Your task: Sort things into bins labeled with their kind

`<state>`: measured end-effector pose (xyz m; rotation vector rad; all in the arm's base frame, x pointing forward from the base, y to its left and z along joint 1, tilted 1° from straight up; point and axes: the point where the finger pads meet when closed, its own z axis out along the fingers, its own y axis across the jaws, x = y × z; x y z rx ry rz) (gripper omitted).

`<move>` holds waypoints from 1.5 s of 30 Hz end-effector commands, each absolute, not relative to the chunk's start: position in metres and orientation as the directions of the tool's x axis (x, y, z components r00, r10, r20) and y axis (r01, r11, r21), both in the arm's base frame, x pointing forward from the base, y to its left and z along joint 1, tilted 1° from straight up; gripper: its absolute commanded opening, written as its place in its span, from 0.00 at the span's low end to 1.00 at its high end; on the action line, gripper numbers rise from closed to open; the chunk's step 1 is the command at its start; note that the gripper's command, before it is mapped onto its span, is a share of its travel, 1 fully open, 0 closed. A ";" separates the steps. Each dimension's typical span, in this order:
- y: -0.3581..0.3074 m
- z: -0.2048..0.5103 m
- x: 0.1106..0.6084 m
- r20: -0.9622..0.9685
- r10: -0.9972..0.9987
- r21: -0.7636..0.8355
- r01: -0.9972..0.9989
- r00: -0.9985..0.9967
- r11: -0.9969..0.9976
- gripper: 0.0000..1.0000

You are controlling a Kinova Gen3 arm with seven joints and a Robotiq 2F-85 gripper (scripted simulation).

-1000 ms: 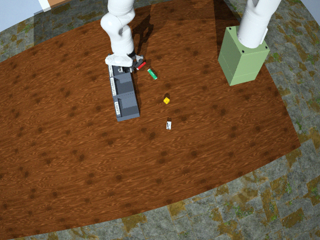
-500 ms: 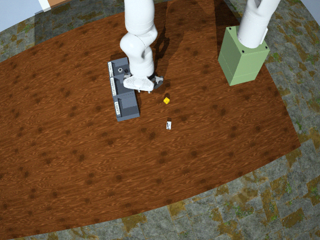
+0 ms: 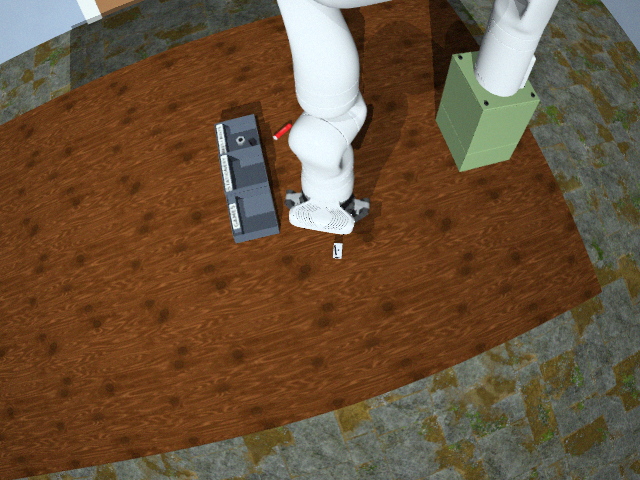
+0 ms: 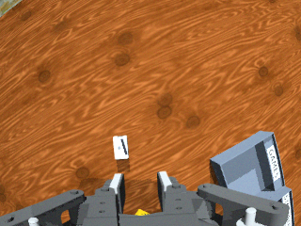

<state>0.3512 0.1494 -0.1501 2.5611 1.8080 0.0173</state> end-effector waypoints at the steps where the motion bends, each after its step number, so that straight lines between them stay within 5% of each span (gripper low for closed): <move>1: 0.180 -0.149 0.338 0.005 0.954 0.010 0.954 0.299 -0.299 0.30; 45: 0.175 -0.181 0.338 0.004 0.954 0.010 0.954 0.299 -0.299 0.30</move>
